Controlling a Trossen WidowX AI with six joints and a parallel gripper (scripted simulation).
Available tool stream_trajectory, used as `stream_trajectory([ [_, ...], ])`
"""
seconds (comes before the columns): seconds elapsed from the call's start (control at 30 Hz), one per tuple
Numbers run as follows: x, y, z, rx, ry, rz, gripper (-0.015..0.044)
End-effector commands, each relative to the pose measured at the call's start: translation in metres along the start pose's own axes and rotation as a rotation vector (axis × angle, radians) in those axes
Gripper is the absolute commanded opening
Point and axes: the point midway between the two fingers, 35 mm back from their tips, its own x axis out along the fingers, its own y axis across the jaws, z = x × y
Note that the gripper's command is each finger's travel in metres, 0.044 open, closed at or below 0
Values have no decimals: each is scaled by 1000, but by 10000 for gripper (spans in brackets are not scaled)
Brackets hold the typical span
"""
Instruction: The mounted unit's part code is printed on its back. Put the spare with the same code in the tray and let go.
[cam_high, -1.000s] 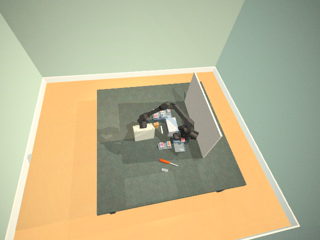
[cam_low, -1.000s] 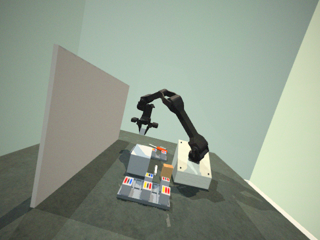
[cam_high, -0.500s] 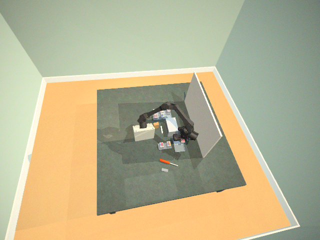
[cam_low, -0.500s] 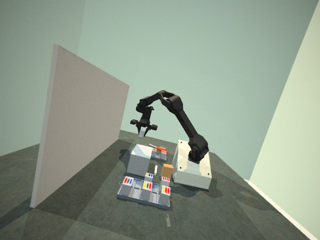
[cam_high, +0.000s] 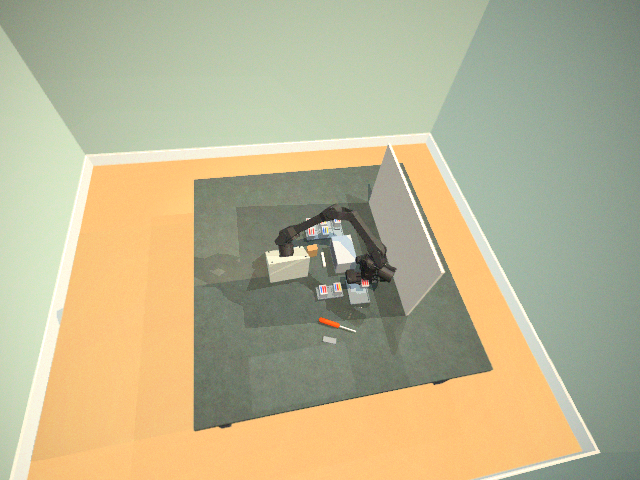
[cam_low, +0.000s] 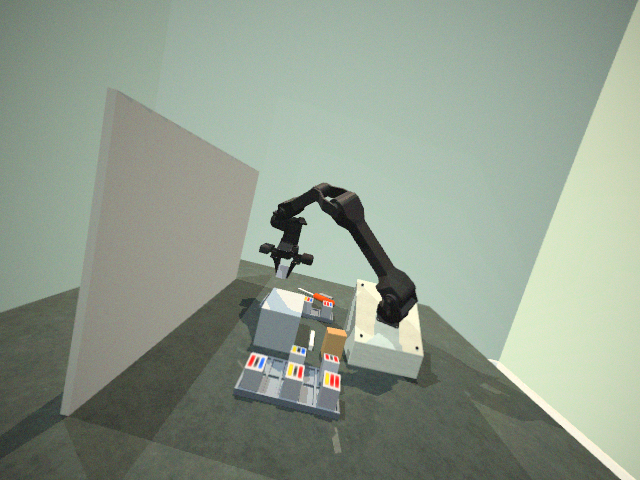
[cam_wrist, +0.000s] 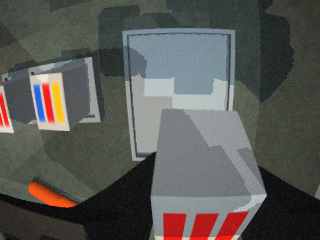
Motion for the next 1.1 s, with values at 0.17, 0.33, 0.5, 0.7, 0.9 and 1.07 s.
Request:
stream_trajectory([
  [0.17, 10, 0, 1, 5, -6, -4, 0],
  [0.33, 16, 0, 1, 5, -6, -4, 0],
  [0.5, 21, 0, 1, 5, -7, -4, 0],
  [0.7, 28, 0, 1, 5, -7, -4, 0],
  [0.9, 34, 1, 2, 5, -7, -4, 0],
  [1.07, 39, 1, 2, 5, -8, -4, 0],
])
